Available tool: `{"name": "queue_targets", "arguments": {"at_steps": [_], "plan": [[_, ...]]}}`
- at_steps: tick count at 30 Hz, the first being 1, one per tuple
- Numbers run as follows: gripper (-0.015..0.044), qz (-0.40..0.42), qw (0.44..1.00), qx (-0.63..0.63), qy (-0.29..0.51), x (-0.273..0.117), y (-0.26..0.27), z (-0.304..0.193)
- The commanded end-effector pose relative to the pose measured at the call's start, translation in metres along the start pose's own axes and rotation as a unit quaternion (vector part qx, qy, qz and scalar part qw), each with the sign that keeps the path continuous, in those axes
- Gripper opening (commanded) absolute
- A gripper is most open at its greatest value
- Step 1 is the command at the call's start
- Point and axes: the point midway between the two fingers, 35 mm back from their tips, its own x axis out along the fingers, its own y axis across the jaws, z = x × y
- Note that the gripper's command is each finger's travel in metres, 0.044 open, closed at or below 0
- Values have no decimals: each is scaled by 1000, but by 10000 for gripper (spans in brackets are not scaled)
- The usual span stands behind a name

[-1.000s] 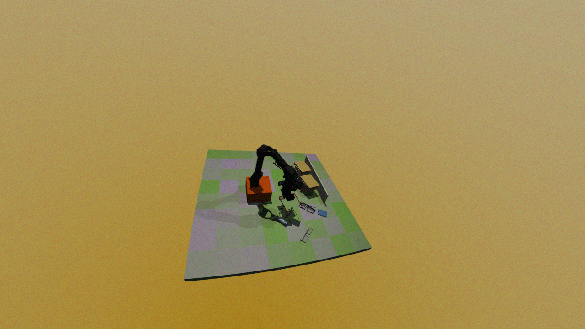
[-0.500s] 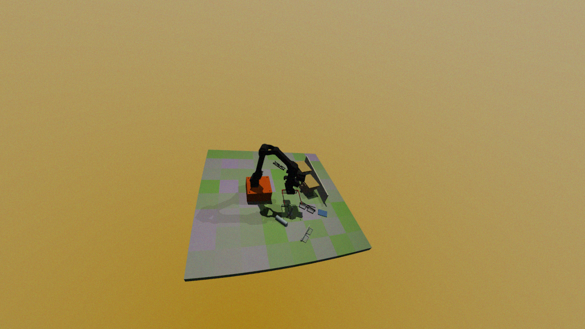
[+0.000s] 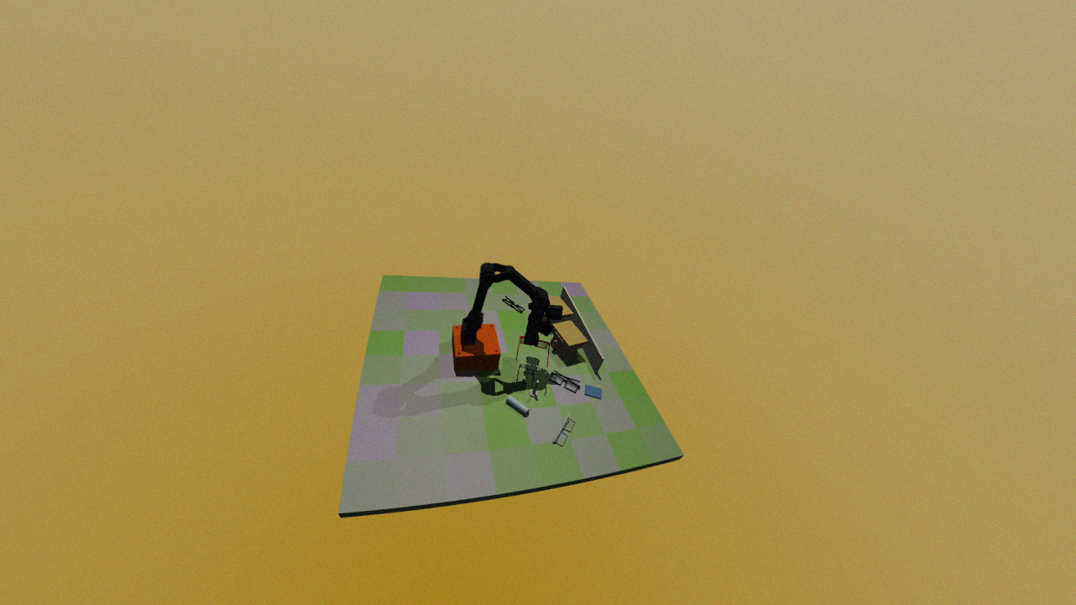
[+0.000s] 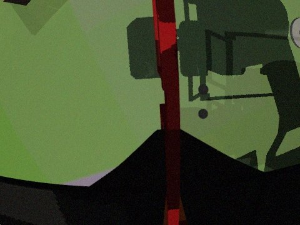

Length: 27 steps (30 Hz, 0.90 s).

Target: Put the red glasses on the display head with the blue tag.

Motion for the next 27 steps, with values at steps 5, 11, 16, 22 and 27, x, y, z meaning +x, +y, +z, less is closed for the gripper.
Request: {"name": "queue_targets", "arguments": {"at_steps": [5, 11, 16, 22, 27], "plan": [[0, 3, 997, 75, 0, -1, 40, -8], [0, 3, 991, 130, 1, -1, 67, -17], [0, 3, 990, 144, 2, -1, 74, -20], [0, 3, 990, 144, 2, 4, 74, -19], [0, 3, 990, 144, 2, 10, 75, -19]]}}
